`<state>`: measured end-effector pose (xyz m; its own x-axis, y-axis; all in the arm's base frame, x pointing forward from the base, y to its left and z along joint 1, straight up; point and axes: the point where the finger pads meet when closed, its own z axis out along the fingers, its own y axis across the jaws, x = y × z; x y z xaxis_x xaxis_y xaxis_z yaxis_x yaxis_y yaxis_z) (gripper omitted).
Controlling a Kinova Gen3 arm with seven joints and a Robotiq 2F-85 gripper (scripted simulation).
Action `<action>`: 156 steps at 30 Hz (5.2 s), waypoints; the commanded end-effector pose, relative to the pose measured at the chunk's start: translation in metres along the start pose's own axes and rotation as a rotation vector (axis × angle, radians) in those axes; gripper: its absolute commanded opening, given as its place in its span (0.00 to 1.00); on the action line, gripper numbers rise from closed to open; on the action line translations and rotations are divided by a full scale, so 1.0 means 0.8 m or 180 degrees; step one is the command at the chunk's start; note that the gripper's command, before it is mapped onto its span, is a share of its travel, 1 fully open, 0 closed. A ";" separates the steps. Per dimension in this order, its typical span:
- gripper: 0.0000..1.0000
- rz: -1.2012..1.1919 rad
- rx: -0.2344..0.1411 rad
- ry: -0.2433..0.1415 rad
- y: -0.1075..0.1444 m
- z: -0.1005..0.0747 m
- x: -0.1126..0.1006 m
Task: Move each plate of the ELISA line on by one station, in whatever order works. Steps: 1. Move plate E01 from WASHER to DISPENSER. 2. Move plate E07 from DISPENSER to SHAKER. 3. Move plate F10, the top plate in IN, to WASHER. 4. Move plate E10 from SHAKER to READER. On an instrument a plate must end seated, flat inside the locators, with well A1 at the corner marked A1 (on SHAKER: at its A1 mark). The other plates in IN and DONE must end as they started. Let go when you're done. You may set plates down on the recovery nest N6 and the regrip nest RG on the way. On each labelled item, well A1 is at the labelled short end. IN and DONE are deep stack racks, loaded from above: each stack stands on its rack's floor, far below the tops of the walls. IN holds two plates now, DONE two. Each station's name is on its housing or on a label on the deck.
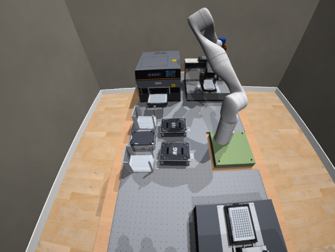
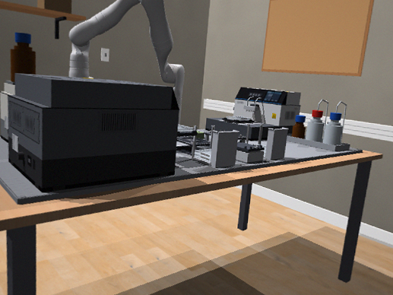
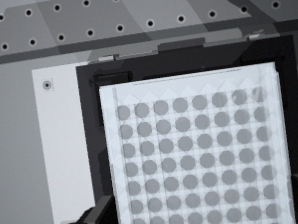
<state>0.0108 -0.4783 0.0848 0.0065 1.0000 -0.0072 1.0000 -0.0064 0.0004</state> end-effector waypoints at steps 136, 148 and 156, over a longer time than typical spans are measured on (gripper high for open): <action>0.94 0.0000 -0.0001 -0.0004 0.000 -0.127 0.000; 0.94 0.0000 -0.0001 -0.0004 0.000 -0.137 0.000; 0.94 -0.0223 -0.0001 -0.0004 0.001 -0.137 0.025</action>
<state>0.0113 -0.4643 0.1937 -0.0399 0.9992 -0.0052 0.9992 0.0399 0.0001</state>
